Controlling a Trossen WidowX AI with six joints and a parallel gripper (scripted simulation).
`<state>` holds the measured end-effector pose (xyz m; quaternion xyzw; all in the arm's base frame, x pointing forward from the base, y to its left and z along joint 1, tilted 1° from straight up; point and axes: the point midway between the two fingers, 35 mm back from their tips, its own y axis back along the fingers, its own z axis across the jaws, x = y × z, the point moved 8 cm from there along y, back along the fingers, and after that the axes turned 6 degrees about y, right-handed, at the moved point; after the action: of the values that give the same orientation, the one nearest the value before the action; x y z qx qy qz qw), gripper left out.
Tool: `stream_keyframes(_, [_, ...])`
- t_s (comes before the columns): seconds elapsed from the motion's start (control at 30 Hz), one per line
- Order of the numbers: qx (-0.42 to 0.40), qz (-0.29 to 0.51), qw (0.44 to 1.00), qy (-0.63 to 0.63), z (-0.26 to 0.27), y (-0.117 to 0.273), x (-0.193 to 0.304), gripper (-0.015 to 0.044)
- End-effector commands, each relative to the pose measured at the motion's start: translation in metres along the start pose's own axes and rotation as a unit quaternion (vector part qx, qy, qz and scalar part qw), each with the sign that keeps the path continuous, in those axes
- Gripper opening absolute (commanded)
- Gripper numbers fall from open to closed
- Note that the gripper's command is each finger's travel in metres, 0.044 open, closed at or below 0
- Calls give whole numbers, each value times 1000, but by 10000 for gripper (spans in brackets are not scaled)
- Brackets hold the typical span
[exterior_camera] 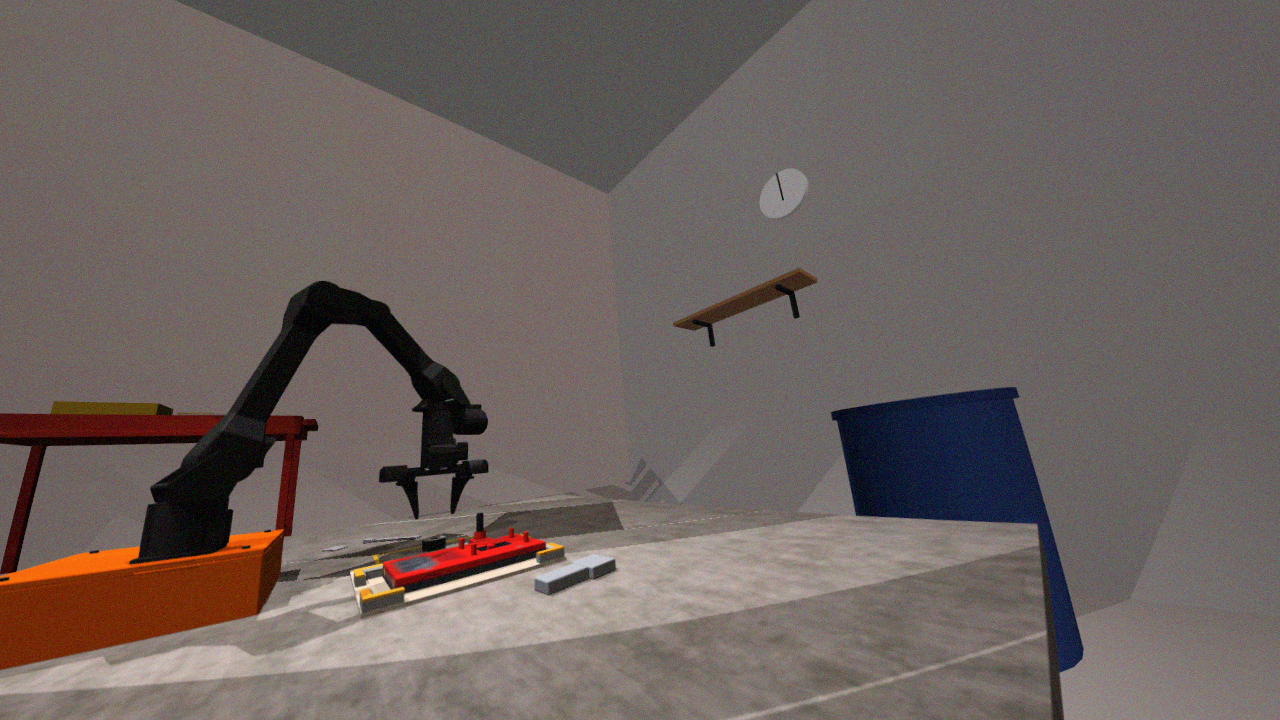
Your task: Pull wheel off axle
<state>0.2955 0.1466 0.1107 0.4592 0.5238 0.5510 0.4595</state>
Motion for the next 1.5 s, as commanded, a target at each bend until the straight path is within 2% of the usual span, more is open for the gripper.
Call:
stream_keyframes(0.0, [-3,-1,1000,-2,-1,14,0,300])
stream_keyframes(0.03, [-3,-1,1000,-2,-1,14,0,300])
stream_keyframes(0.1, [-3,1,1000,0,-5,11,-1,353])
stream_keyframes(0.2, [-2,0,1000,-1,-28,29,-9,431])
stream_keyframes(0.23, [-2,0,1000,-1,-37,35,-11,440])
stream_keyframes(0.47, [0,-2,1000,-2,-85,58,-27,440])
stream_keyframes(1.47, [0,-2,1000,-2,-85,58,-27,440])
